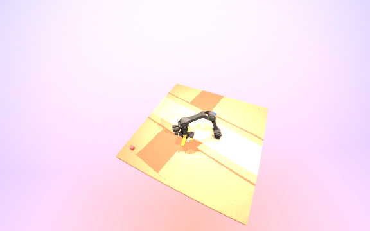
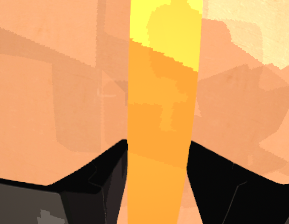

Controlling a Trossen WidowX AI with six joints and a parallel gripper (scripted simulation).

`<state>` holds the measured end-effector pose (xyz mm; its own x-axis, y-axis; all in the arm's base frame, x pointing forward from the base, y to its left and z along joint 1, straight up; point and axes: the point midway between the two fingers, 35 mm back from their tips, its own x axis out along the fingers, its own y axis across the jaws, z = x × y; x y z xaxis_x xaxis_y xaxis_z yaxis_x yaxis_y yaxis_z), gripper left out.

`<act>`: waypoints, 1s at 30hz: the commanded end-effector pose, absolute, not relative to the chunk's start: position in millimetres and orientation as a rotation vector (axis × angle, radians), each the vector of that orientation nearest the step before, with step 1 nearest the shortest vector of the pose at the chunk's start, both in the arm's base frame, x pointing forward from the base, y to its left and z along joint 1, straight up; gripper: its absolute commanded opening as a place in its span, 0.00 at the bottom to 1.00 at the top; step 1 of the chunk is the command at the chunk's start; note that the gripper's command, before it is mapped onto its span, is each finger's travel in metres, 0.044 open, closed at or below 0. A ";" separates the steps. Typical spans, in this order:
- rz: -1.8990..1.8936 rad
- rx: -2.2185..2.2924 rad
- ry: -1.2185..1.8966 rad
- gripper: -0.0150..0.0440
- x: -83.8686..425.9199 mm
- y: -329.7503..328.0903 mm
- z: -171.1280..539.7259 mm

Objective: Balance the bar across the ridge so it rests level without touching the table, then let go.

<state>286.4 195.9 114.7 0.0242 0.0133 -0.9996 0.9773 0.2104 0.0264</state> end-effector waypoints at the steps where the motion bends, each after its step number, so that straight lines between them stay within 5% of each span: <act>1: -1.030 1.073 1.294 0.25 286.3 196.3 113.8; 30: -1.030 1.073 1.294 0.25 286.3 196.2 111.4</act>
